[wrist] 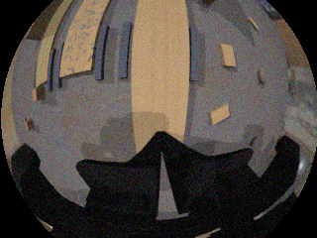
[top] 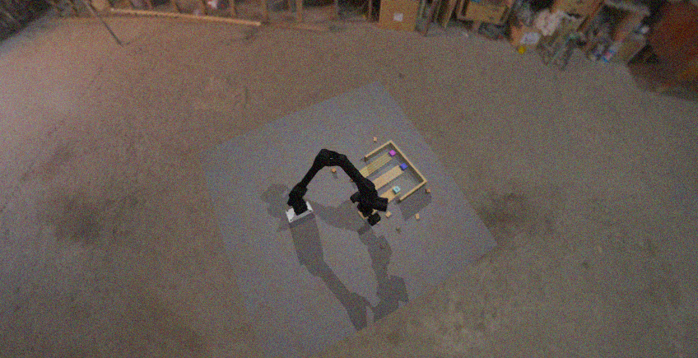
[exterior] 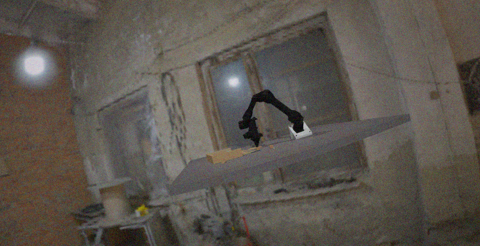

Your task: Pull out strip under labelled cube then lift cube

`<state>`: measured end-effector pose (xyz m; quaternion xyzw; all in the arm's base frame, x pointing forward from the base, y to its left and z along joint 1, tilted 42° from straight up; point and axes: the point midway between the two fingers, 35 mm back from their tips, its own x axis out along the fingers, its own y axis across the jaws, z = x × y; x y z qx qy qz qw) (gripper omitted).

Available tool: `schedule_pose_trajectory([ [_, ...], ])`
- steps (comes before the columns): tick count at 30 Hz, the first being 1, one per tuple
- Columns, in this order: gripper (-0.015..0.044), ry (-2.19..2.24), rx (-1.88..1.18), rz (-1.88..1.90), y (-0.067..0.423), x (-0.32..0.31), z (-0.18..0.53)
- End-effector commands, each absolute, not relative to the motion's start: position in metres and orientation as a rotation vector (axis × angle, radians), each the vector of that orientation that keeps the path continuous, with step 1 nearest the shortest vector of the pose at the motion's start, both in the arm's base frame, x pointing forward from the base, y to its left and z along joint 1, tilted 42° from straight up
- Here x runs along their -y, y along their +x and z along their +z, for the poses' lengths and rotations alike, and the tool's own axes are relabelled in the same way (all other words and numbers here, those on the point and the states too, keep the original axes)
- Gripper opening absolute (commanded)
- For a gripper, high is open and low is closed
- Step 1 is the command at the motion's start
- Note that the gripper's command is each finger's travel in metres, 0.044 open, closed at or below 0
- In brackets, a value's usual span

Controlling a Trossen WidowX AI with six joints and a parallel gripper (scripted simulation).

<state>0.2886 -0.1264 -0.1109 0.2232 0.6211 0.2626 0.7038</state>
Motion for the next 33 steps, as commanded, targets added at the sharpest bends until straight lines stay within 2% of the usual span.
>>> schedule_pose_trajectory([
  [1, 0.0, 0.501, -1.403, 0.592, 0.276, 0.123, -0.115],
  [33, 0.0, 0.501, -1.406, 0.591, 0.227, 0.123, -0.12],
])
